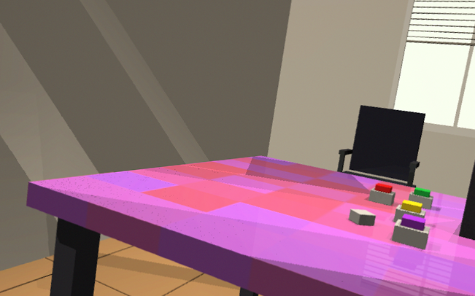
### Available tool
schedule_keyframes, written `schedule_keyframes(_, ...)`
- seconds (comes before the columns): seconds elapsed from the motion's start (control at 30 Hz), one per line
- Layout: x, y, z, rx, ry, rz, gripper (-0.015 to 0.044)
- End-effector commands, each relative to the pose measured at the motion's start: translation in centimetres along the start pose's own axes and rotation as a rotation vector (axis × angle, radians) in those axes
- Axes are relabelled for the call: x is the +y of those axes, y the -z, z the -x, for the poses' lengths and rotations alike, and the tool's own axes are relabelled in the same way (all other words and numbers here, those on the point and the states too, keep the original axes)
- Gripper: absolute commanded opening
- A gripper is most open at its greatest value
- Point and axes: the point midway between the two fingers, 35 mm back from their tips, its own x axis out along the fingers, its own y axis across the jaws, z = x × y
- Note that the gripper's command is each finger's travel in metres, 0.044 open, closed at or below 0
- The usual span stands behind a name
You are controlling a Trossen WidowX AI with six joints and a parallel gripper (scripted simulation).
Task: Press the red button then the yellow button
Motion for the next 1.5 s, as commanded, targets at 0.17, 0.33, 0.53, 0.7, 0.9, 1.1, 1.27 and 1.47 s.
schedule_keyframes(0.17,-3.4,8.4,2.7,0.128,0.361,-0.382,0.0400)
schedule_keyframes(0.33,-3.7,15.5,6.9,0.287,0.598,-0.637,0.0400)
schedule_keyframes(0.53,-1.1,23.8,14.6,0.540,0.925,-0.928,0.0400)
schedule_keyframes(0.7,3.6,28.6,22.0,0.781,1.194,-1.128,0.0400)
schedule_keyframes(0.9,11.7,30.8,31.2,1.122,1.514,-1.331,0.0400)
schedule_keyframes(1.1,21.4,28.6,39.0,1.527,1.803,-1.490,0.0400)
schedule_keyframes(1.27,29.4,23.4,43.5,-1.862,-1.917,1.534,0.0400)
schedule_keyframes(1.47,37.1,14.4,45.6,-1.791,-1.475,1.198,0.0400)
